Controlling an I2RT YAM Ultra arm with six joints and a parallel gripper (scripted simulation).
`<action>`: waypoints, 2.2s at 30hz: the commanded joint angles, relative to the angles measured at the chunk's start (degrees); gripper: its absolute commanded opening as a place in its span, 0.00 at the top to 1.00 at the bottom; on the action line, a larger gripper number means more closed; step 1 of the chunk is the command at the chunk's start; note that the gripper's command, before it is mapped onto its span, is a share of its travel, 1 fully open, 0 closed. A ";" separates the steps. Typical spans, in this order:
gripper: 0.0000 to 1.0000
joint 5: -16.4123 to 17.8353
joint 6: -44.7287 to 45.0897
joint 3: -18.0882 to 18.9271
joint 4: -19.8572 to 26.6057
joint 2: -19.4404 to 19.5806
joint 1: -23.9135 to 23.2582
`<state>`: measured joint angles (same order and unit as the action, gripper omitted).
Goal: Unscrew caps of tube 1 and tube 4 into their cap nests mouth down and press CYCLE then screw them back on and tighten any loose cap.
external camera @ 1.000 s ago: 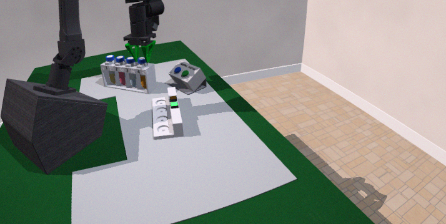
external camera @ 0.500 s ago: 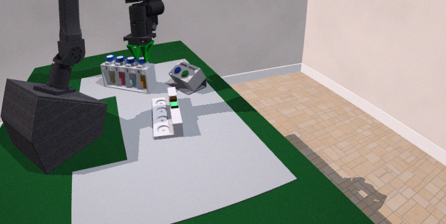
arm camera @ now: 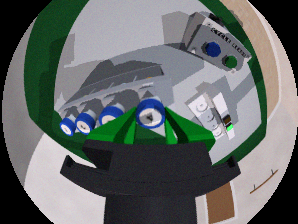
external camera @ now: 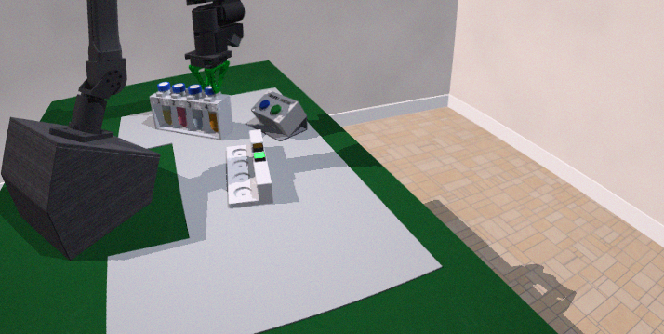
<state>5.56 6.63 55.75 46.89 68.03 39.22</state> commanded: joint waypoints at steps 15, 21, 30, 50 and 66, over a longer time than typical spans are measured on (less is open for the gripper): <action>1.00 0.00 -29.13 0.16 -0.25 -0.15 0.02; 0.51 0.00 -29.13 0.16 -0.25 -0.15 0.02; 0.51 0.00 -29.13 0.17 -0.24 -0.15 0.02; 0.51 0.01 7.55 0.28 -0.01 -0.26 0.01; 1.00 0.00 15.86 0.27 0.00 -0.29 0.03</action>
<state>5.54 22.09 55.75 46.83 68.12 39.27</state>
